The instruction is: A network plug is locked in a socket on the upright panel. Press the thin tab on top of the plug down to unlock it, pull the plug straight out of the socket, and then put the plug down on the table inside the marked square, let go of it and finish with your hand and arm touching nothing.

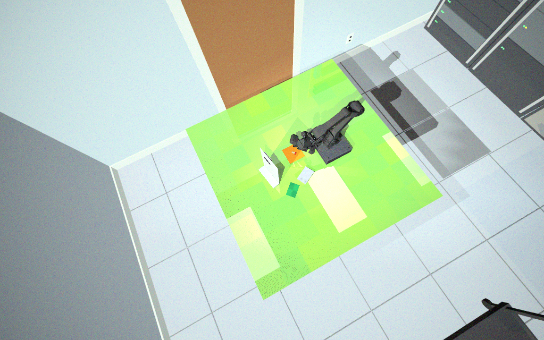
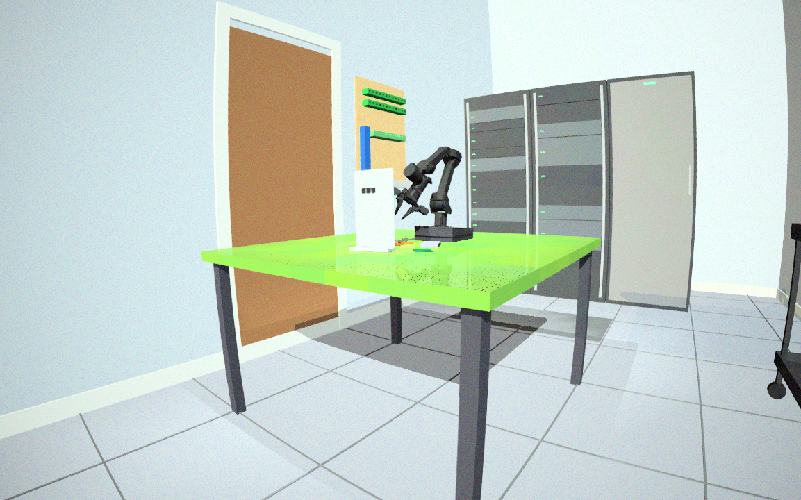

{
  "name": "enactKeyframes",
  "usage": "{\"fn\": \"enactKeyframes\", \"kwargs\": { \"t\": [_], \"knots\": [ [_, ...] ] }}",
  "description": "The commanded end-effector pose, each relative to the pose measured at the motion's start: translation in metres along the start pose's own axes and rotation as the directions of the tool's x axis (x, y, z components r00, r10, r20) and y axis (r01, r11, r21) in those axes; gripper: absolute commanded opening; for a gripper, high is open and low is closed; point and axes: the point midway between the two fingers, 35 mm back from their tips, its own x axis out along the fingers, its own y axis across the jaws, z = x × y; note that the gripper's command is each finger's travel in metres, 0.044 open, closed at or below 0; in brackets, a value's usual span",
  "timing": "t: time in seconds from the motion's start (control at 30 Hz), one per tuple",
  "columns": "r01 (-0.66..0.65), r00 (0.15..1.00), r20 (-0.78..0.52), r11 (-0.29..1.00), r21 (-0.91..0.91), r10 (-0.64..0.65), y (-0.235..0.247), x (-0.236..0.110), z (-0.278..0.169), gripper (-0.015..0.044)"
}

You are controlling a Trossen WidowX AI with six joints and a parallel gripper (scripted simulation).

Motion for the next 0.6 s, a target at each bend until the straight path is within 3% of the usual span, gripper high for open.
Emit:
{"fn": "enactKeyframes", "kwargs": {
  "t": [0.0, 0.57],
  "knots": [
    [-0.005, 1.000, 0.002, 1.000, 0.006, 0.005, 0.004, -0.007, 0.001, 0.0156],
    [-0.002, 1.000, 0.001, 1.000, 0.002, 0.002, 0.027, -0.036, -0.002, 0.0156]
  ]
}}
